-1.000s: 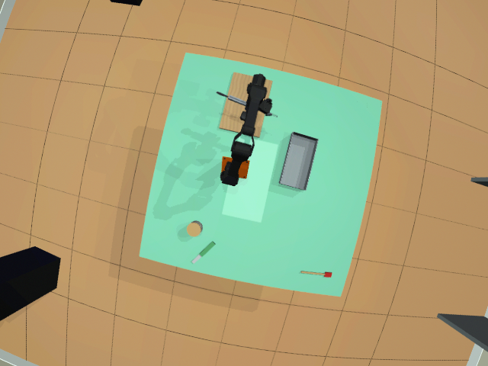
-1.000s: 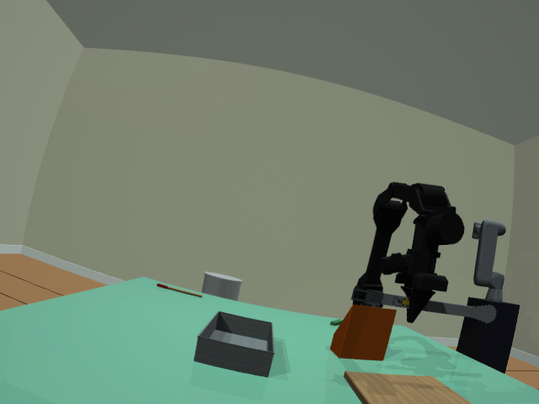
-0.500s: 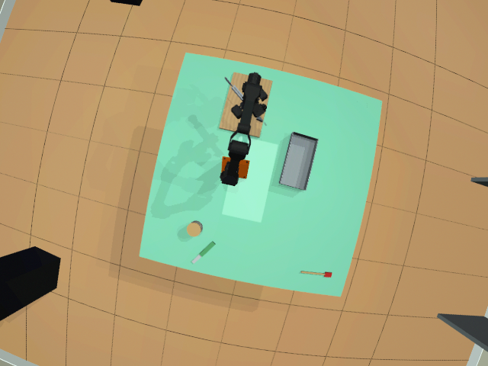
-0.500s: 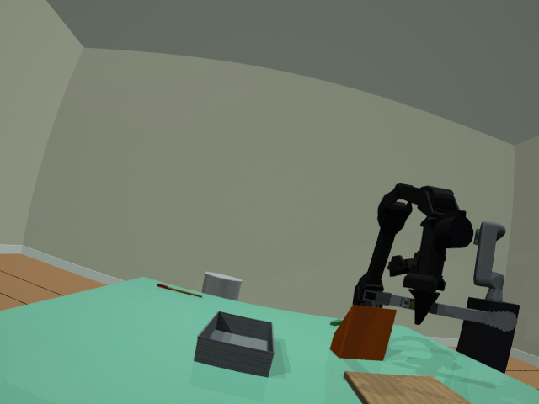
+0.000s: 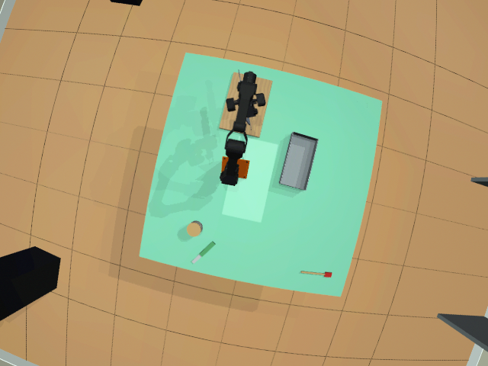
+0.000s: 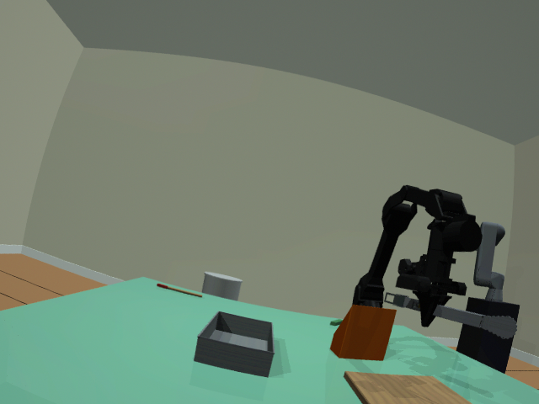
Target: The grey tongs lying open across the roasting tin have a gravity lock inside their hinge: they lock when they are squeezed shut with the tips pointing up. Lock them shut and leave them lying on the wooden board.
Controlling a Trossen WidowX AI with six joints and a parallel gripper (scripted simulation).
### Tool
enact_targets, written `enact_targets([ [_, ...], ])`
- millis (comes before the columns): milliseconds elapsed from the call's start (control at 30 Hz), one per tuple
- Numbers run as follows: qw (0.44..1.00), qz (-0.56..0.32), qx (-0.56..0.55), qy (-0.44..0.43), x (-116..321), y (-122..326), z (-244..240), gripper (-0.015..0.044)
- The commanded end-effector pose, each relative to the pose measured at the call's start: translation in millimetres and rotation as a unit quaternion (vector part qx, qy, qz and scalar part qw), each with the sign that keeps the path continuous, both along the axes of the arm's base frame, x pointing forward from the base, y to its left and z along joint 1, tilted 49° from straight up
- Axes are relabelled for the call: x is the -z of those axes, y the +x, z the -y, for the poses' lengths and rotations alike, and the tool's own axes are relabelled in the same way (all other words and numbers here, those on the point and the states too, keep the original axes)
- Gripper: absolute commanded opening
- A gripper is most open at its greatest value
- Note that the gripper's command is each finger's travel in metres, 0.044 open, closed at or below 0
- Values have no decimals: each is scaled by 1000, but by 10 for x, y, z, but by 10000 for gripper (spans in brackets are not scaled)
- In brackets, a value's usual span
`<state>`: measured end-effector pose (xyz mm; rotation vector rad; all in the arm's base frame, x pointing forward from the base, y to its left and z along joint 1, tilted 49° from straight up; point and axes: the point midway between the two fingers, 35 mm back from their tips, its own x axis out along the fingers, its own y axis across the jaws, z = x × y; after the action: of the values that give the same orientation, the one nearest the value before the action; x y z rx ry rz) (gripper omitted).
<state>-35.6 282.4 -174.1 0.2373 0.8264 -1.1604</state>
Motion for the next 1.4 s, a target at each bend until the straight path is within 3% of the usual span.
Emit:
enact_targets([
  [0, 998, 42, 41, 10, 13, -56, 6, -150],
  [500, 996, 54, 62, 24, 50, -71, 13, -150],
  [1367, 973, -24, 113, 199, 385, -29, 30, -150],
])
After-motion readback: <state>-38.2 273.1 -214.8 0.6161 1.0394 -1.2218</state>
